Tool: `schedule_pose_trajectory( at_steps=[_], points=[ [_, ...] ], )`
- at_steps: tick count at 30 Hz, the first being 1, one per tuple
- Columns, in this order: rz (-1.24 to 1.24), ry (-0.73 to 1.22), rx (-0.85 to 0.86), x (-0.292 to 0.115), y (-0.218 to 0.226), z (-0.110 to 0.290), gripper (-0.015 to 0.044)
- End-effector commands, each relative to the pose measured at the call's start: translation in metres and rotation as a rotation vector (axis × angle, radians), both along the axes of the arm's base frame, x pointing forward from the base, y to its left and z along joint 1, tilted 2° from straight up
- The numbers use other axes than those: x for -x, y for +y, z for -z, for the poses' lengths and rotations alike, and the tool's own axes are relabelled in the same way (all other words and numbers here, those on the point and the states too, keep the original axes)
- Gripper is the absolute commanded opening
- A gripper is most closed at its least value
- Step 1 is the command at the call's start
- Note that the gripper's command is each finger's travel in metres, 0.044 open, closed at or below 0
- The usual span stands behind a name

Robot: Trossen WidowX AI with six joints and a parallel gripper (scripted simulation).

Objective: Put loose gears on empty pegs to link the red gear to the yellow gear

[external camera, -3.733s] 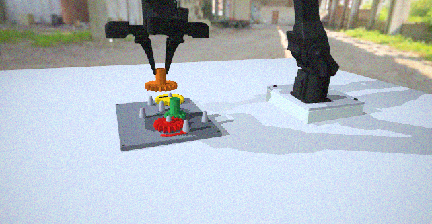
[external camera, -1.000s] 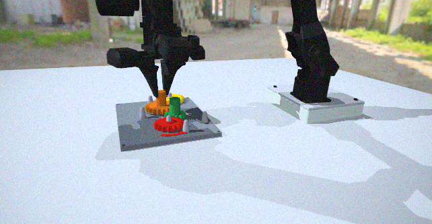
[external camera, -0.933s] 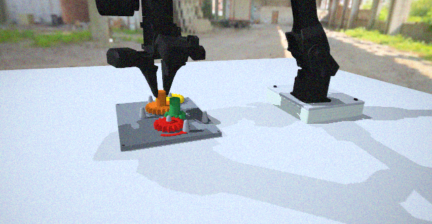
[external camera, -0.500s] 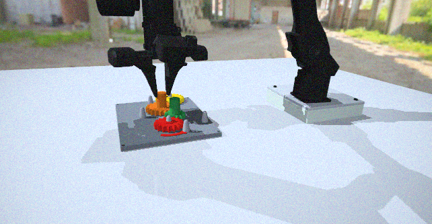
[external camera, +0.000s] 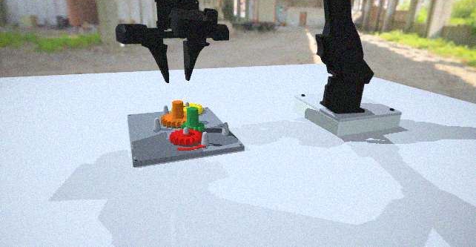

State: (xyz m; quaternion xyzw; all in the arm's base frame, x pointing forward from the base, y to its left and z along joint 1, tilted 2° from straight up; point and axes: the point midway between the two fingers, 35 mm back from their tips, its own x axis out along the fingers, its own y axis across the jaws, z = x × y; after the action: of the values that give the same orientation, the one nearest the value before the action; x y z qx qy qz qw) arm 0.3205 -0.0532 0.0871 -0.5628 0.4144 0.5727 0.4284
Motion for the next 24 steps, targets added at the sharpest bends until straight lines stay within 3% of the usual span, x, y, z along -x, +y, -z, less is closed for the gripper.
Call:
schedule_pose_trajectory(
  at_steps=[1, 9, 24],
  points=[
    [0.0, -0.004, 0.0, 0.002, 0.0, -0.031, 0.0245],
    [0.0, -0.004, 0.0, 0.004, 0.0, -0.042, 0.044],
    [0.0, -0.004, 0.0, 0.004, 0.0, -0.042, 0.044]
  ],
)
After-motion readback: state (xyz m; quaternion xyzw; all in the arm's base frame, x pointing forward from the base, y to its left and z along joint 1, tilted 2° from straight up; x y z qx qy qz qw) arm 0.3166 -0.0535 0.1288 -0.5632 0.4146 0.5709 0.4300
